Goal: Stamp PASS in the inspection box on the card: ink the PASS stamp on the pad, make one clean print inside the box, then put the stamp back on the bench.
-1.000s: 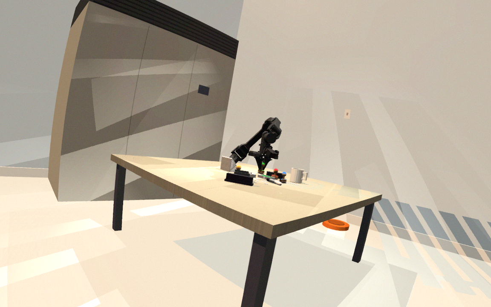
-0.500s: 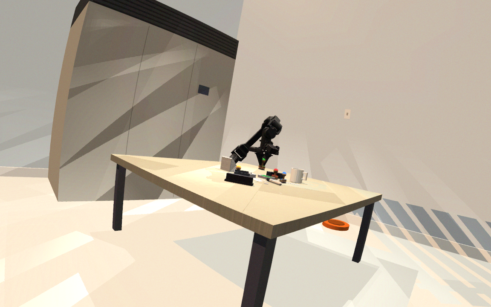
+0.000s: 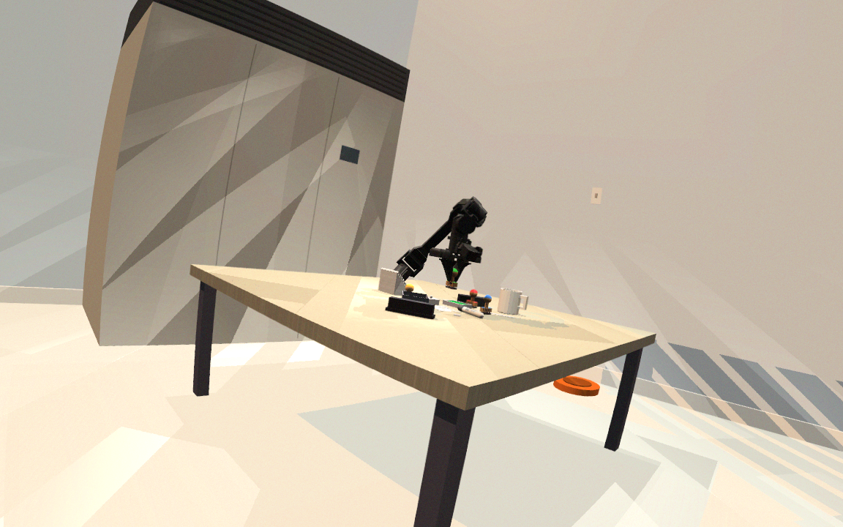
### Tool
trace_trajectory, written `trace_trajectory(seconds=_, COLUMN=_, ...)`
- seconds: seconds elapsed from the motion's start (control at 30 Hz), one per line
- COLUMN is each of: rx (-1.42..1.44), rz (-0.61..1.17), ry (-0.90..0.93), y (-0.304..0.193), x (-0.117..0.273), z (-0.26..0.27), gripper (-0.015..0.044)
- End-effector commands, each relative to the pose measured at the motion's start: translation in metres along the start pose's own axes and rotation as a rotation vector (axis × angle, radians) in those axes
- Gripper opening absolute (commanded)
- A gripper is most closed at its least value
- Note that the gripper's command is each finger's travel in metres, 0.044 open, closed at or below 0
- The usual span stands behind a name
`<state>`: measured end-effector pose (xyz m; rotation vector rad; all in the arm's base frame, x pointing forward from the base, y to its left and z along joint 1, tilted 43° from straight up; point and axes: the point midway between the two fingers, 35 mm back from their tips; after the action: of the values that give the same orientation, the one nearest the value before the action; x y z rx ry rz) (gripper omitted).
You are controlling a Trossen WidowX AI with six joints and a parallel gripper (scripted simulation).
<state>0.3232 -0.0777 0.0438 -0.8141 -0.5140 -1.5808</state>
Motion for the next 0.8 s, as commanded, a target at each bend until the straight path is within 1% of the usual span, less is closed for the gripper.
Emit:
trace_trajectory(seconds=0.0, rx=0.003, rz=0.001, ry=-0.004, y=0.012, x=0.002, z=-0.007, gripper=0.0)
trace_trajectory(seconds=0.77, rx=0.008, rz=-0.002, ry=-0.006, y=0.076, x=-0.002, z=-0.052, gripper=0.0)
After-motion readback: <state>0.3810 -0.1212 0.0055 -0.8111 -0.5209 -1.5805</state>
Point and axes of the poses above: the point midway between the two fingers, 35 mm back from their tips, its own x axis back along the fingers, its own z axis across the jaws, y = z × x, and after that the axes turned 9 degrees about -x, right-handed
